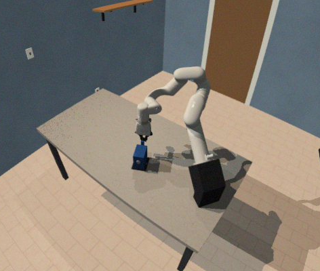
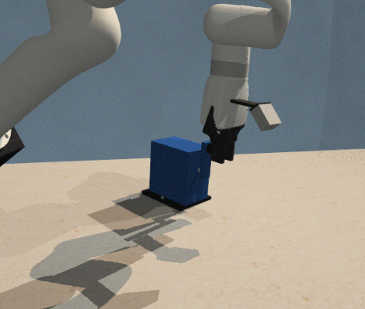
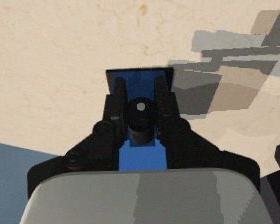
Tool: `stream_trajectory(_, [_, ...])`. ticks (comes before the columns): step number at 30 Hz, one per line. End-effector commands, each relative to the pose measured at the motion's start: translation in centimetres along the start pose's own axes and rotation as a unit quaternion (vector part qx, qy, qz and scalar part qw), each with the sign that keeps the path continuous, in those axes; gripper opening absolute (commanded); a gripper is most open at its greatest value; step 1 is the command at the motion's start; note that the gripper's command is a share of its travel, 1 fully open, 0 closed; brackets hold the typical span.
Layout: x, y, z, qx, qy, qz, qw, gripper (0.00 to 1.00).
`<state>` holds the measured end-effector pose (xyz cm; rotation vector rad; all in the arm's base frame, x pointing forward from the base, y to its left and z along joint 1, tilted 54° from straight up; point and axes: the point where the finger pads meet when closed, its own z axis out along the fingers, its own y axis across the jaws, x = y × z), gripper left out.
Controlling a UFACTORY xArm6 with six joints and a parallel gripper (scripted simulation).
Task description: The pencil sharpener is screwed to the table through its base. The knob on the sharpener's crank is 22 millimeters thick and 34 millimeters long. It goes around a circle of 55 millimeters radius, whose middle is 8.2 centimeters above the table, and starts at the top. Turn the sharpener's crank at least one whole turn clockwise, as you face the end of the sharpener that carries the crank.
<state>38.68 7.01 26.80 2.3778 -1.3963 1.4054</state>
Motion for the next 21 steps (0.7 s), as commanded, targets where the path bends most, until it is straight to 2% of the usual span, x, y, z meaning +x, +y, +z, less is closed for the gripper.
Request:
stream_trajectory(1, [0.04, -0.13, -0.06, 0.001, 0.0, 0.001, 1.0, 0.0])
stream_trajectory(5, [0.04, -0.13, -0.06, 0.001, 0.0, 0.001, 1.0, 0.0])
stream_trajectory(6, [0.04, -0.13, -0.06, 0.001, 0.0, 0.001, 1.0, 0.54])
stream_trajectory(21, [0.04, -0.13, -0.06, 0.001, 0.0, 0.001, 1.0, 0.54])
